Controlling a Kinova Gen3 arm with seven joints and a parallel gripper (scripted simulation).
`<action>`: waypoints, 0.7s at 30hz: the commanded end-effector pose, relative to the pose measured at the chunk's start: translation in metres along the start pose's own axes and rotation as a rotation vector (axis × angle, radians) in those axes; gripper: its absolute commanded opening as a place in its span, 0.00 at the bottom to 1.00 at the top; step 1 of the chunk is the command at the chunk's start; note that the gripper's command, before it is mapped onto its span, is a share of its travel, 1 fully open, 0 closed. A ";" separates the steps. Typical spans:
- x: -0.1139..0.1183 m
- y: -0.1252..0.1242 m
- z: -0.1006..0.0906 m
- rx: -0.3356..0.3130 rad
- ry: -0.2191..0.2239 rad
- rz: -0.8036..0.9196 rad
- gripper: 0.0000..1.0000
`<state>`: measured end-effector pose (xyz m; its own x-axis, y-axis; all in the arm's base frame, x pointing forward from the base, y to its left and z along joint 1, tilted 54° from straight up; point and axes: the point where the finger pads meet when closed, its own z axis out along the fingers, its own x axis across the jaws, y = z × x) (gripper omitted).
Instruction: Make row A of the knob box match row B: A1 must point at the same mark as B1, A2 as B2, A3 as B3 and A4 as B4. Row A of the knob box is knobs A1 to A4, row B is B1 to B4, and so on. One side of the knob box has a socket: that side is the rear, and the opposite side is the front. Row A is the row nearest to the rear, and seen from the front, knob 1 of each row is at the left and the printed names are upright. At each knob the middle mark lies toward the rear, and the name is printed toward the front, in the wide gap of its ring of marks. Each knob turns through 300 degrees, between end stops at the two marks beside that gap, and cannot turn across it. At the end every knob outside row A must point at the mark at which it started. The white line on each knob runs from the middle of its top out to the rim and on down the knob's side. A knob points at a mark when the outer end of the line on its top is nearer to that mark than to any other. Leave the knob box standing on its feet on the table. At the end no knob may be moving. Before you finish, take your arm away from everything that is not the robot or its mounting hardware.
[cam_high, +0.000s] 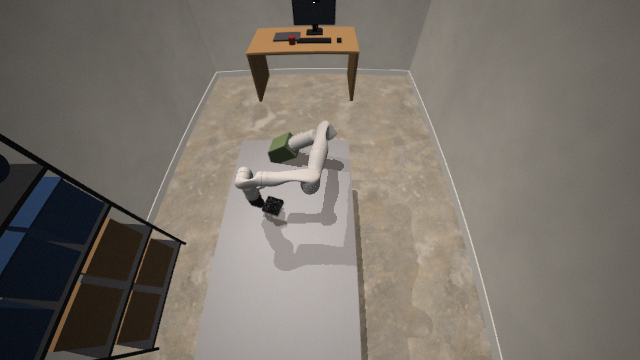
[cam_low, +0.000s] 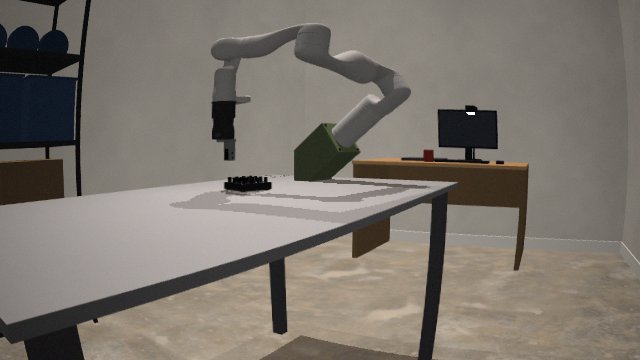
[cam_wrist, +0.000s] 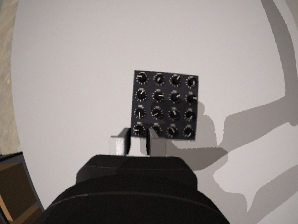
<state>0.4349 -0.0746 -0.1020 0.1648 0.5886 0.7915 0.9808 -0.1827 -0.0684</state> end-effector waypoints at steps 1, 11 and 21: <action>-0.004 -0.002 -0.001 -0.004 0.003 0.011 0.46; -0.003 -0.002 0.001 -0.011 0.022 0.032 0.46; -0.003 -0.002 0.001 -0.011 0.022 0.032 0.46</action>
<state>0.4327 -0.0741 -0.1049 0.1931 0.5644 0.8026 0.9741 -0.2081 -0.0881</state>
